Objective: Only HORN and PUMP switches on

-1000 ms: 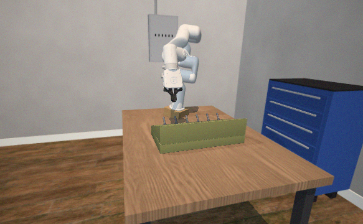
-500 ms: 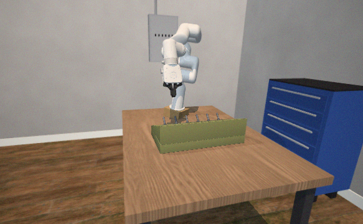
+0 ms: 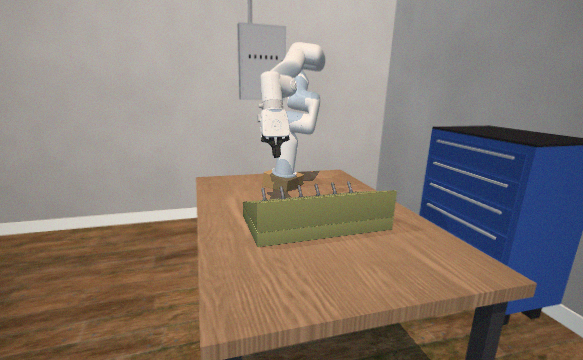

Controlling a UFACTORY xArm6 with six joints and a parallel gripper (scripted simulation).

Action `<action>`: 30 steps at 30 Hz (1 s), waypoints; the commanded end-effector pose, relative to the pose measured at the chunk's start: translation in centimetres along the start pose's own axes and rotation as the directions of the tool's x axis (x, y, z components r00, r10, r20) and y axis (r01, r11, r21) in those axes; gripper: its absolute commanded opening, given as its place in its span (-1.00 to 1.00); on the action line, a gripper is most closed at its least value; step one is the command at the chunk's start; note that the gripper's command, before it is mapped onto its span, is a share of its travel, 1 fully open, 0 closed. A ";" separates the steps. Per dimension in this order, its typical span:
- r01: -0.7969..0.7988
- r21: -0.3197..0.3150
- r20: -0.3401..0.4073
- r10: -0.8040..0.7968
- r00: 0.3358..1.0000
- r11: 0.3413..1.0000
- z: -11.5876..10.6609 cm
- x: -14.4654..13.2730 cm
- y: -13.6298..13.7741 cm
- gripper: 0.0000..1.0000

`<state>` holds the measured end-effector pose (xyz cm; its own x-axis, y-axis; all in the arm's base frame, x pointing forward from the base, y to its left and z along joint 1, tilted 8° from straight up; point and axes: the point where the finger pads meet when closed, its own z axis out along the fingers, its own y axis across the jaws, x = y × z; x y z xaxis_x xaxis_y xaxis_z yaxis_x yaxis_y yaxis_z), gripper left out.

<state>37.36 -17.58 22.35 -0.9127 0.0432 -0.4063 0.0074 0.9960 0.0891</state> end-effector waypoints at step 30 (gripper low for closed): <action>0.002 0.008 0.019 -0.002 1.000 1.000 0.6 9.7 2.4 -1.00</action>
<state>28.73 -14.64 17.90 -0.9060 0.0429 -0.4212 0.0085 0.9965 0.0830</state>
